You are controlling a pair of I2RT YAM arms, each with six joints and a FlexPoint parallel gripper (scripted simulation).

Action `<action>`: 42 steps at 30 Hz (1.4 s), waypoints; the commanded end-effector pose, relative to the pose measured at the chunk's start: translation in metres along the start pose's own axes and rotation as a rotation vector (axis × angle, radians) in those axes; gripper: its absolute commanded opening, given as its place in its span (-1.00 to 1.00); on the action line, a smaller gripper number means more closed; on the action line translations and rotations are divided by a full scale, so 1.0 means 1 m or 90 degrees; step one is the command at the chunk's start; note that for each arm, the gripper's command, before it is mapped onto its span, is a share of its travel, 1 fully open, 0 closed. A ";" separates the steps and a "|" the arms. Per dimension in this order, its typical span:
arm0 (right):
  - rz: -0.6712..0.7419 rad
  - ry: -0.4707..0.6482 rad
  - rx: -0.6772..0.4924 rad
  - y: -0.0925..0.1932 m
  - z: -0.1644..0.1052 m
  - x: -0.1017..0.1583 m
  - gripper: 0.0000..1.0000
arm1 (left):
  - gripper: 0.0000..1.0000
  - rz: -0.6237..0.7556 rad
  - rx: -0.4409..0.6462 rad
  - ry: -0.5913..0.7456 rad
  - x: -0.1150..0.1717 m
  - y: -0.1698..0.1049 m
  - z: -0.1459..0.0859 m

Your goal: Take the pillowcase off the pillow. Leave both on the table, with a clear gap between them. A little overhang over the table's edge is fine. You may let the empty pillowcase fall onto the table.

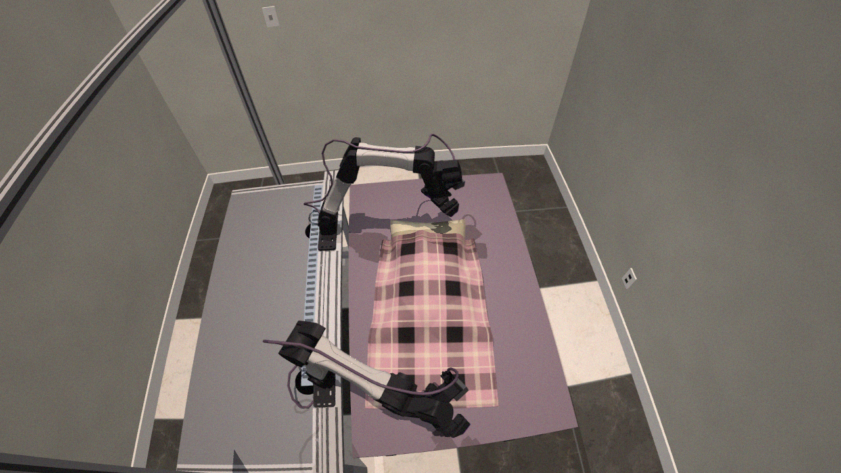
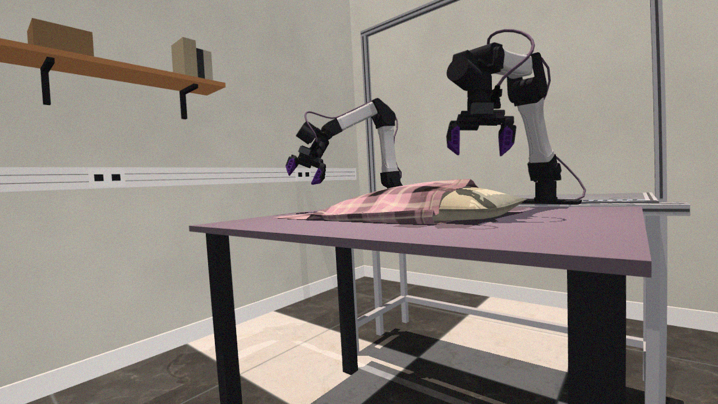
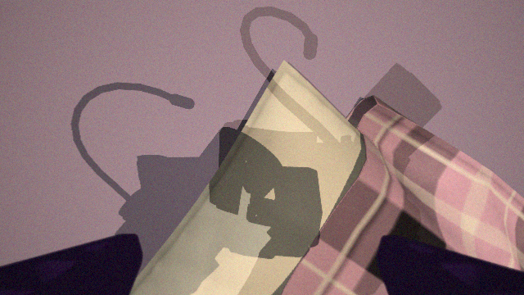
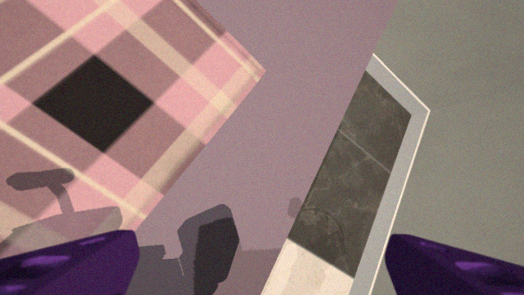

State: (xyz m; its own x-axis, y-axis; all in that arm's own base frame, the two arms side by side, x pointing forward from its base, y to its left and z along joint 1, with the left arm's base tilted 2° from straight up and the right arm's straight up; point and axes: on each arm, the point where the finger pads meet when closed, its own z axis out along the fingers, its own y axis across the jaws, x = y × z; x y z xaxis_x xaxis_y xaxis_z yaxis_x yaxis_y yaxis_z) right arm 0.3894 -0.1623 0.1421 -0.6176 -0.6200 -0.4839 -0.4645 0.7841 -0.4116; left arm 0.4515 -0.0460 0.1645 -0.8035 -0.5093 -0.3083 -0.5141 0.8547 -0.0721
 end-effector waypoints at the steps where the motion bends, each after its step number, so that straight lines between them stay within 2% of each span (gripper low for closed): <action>1: -0.003 -0.006 0.008 -0.003 -0.003 -0.004 1.00 | 1.00 0.001 0.006 -0.008 -0.002 -0.002 -0.005; 18: -0.003 -0.006 0.008 -0.003 -0.003 -0.004 1.00 | 1.00 0.002 -0.001 0.000 -0.003 -0.005 -0.003; 21: -0.003 -0.006 0.008 -0.003 -0.003 -0.004 1.00 | 1.00 0.000 0.006 -0.008 -0.004 -0.006 -0.018; 22: -0.003 -0.006 0.008 -0.003 -0.003 -0.004 1.00 | 1.00 0.001 -0.002 0.001 -0.003 -0.006 -0.012; 32: -0.003 -0.006 0.008 -0.003 -0.003 -0.004 1.00 | 1.00 0.001 -0.003 0.001 -0.010 -0.008 -0.038; 42: -0.003 -0.006 0.008 -0.003 -0.003 -0.004 1.00 | 1.00 0.001 -0.002 0.004 -0.012 -0.010 -0.047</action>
State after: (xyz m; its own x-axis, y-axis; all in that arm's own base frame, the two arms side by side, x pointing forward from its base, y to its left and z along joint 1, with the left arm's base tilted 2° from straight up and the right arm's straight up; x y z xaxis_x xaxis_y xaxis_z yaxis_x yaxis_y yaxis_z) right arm 0.3894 -0.1623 0.1421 -0.6176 -0.6200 -0.4839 -0.4645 0.7841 -0.4116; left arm 0.4575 -0.0483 0.2165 -0.7934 -0.5100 -0.3323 -0.5105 0.8548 -0.0932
